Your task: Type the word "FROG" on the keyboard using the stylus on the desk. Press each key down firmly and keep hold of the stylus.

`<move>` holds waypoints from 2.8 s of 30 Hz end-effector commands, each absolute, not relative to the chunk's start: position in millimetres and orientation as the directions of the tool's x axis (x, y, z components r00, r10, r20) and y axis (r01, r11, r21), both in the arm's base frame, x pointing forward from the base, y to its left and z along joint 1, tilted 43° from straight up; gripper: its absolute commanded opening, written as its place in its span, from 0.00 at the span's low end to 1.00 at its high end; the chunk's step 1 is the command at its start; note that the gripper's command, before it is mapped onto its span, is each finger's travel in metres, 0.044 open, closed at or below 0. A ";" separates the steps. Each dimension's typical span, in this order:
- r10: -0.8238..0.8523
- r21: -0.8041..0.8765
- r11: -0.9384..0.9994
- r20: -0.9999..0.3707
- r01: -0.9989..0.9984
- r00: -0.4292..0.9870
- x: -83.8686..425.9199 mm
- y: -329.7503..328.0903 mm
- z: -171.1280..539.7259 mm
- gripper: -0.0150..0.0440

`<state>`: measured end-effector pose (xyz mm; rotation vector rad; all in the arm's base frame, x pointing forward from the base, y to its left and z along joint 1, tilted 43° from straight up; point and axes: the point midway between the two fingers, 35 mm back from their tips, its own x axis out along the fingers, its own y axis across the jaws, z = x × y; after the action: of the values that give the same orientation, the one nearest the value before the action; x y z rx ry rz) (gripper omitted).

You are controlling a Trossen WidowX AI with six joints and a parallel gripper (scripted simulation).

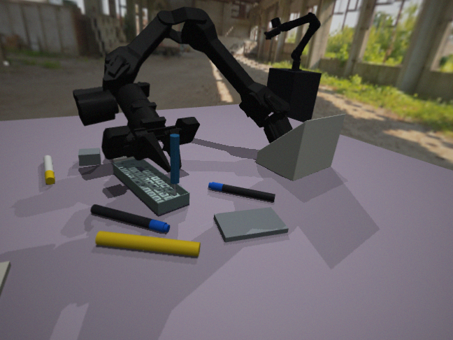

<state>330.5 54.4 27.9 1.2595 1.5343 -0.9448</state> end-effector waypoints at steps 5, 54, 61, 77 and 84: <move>0.285 -0.010 0.191 -0.956 0.982 -0.065 328.4 70.5 45.5 0.39; 0.285 -0.007 0.191 -0.957 0.982 -0.063 369.2 57.0 56.4 0.39; 0.285 -0.007 0.191 -0.957 0.982 -0.063 369.9 53.5 52.6 0.39; 0.284 -0.008 0.191 -0.957 0.982 -0.063 371.0 47.3 45.9 0.39; 0.284 -0.008 0.191 -0.957 0.982 -0.063 371.4 45.4 43.8 0.39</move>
<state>371.0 46.3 44.8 1.2602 1.5318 -0.9437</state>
